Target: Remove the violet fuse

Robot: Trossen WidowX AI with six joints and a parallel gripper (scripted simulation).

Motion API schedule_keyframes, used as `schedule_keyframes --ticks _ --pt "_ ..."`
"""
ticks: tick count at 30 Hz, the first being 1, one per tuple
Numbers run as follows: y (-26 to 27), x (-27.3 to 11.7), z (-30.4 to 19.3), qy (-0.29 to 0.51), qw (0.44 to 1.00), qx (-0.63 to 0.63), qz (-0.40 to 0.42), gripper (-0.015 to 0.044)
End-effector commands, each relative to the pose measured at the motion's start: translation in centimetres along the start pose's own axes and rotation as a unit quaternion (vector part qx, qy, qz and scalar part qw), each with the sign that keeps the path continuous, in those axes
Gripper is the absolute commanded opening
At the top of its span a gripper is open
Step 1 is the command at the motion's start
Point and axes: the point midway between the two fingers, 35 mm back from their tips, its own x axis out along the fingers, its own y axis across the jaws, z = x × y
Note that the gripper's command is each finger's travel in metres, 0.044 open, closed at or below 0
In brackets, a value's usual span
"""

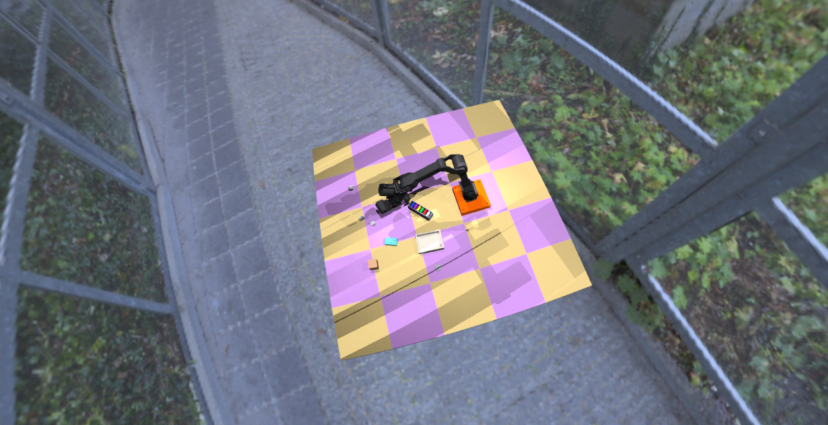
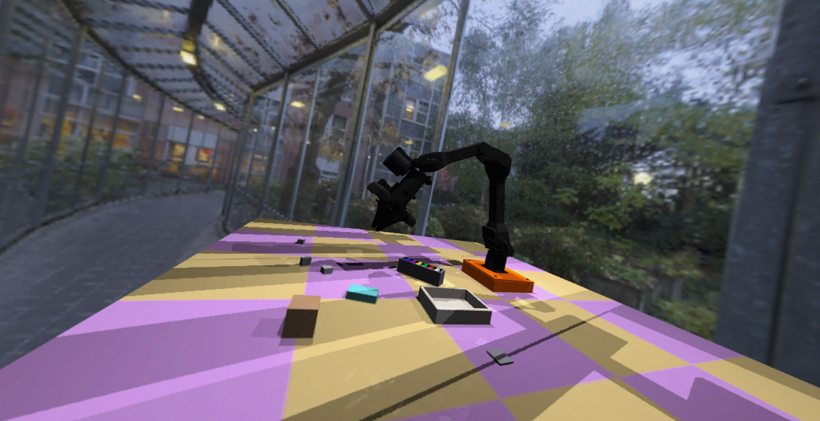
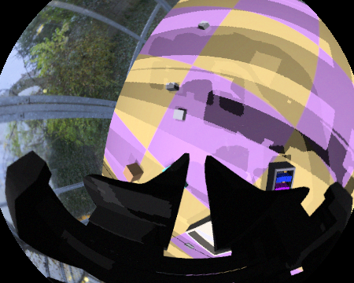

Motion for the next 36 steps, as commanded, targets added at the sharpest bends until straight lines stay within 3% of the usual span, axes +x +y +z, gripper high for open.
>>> schedule_keyframes --ticks 1,11,23,36 --pt "-6.7 -0.3 -2.0 0.090 0.911 -0.392 -0.089 0.0074" --pt "-10.0 -1.1 -3.1 0.168 0.786 -0.586 -0.097 0.0074" --pt "-13.2 -2.2 -4.2 0.253 0.585 -0.769 -0.058 0.0074" --pt "-13.2 -2.1 -3.8 0.255 0.575 -0.775 -0.055 0.0074"
